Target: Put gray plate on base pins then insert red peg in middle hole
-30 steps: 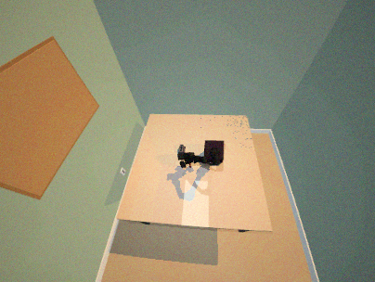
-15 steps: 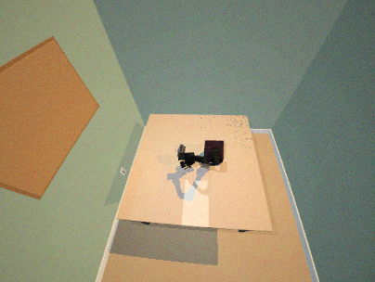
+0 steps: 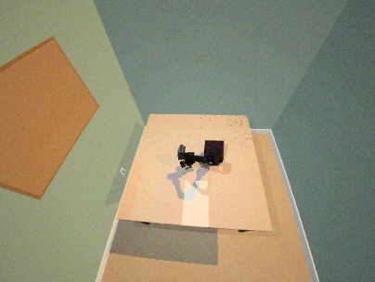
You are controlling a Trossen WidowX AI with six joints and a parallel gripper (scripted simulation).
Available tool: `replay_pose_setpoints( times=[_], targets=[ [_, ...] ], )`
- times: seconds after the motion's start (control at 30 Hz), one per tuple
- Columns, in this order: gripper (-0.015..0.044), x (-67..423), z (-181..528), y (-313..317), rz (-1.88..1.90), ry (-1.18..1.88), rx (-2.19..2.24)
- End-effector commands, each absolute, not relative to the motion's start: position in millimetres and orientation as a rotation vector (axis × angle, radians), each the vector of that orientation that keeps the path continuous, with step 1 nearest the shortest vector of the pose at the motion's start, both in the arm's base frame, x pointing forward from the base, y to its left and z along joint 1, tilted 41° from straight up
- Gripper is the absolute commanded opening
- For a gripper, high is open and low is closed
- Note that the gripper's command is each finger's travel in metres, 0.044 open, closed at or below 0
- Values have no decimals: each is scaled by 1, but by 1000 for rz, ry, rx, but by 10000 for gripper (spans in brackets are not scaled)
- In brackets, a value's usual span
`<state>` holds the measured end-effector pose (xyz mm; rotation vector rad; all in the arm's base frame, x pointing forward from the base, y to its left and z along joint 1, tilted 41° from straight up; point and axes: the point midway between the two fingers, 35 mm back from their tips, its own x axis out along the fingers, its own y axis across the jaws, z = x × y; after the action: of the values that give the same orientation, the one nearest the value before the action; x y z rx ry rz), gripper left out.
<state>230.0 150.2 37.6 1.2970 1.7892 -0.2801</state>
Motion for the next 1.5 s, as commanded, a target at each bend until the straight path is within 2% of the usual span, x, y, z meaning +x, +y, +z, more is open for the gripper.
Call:
replay_pose_setpoints(
  times=[0.0,0.8,1.47],
  targets=[
    [0,233,43,145,-276,1784,1295],
    [0,243,96,93,-282,1782,1290],
    [0,282,65,72,-292,1780,1288]
  ],
)
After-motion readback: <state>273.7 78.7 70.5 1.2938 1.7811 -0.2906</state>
